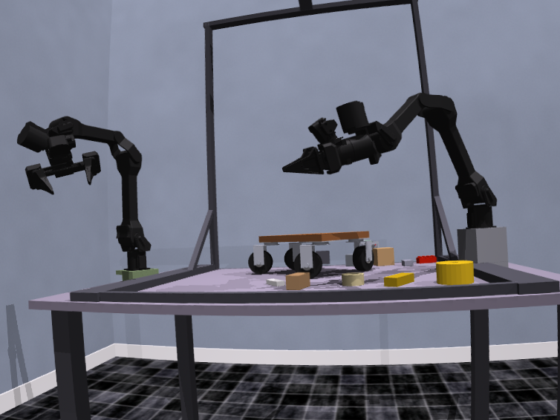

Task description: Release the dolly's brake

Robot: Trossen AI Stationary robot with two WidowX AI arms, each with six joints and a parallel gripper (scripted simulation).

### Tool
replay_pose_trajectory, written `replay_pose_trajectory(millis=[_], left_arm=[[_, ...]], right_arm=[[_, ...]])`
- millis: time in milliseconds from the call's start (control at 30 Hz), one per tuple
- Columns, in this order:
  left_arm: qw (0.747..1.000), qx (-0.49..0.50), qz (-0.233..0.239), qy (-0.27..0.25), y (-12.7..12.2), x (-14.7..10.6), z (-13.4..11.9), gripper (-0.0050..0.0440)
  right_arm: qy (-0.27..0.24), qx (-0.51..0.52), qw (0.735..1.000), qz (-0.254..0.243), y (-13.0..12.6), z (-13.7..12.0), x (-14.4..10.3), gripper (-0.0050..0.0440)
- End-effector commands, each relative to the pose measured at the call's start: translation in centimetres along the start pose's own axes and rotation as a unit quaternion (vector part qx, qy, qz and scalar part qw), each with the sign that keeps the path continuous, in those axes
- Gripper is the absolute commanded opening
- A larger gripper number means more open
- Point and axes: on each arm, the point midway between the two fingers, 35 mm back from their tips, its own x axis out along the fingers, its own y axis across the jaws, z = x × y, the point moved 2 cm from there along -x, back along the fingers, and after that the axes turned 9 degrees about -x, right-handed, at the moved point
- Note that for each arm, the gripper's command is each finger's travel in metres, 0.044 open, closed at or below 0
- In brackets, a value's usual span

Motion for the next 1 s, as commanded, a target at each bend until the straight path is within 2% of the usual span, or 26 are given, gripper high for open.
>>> replay_pose_trajectory(millis=[0,33,100,200,233,567,667,833,967], left_arm=[[0.996,-0.068,-0.016,0.061,-5.6,0.3,-1.8,0.0104],[0.993,-0.084,-0.016,0.080,-6.7,0.4,-2.7,0.0080],[0.993,-0.084,-0.016,0.080,-6.7,0.4,-2.7,0.0080],[0.982,-0.128,-0.012,0.135,-9.9,0.2,-5.2,0.0008],[0.978,-0.141,-0.009,0.155,-10.9,0.0,-6.2,0.0000],[0.918,-0.232,0.052,0.318,-19.9,-4.0,-14.2,0.0000],[0.911,-0.237,0.061,0.332,-20.6,-4.6,-14.9,0.0000],[0.869,-0.254,0.125,0.407,-24.2,-8.8,-18.9,-0.0001],[0.842,-0.256,0.173,0.443,-26.3,-12.1,-21.0,-0.0003]], right_arm=[[-0.060,-0.015,0.998,-0.027,2.7,1.9,-1.9,0.0440],[-0.072,-0.017,0.997,-0.029,3.3,2.2,-2.2,0.0440],[-0.072,-0.017,0.997,-0.029,3.3,2.2,-2.2,0.0440],[-0.108,-0.025,0.993,-0.035,5.1,3.0,-3.2,0.0440],[-0.121,-0.028,0.992,-0.036,5.7,3.2,-3.5,0.0440],[-0.226,-0.065,0.972,-0.028,12.0,4.4,-6.3,0.0440],[-0.235,-0.070,0.969,-0.025,12.6,4.5,-6.5,0.0440],[-0.282,-0.098,0.954,-0.007,16.4,4.2,-7.7,0.0440],[-0.310,-0.120,0.943,0.010,19.1,3.7,-8.4,0.0440]])
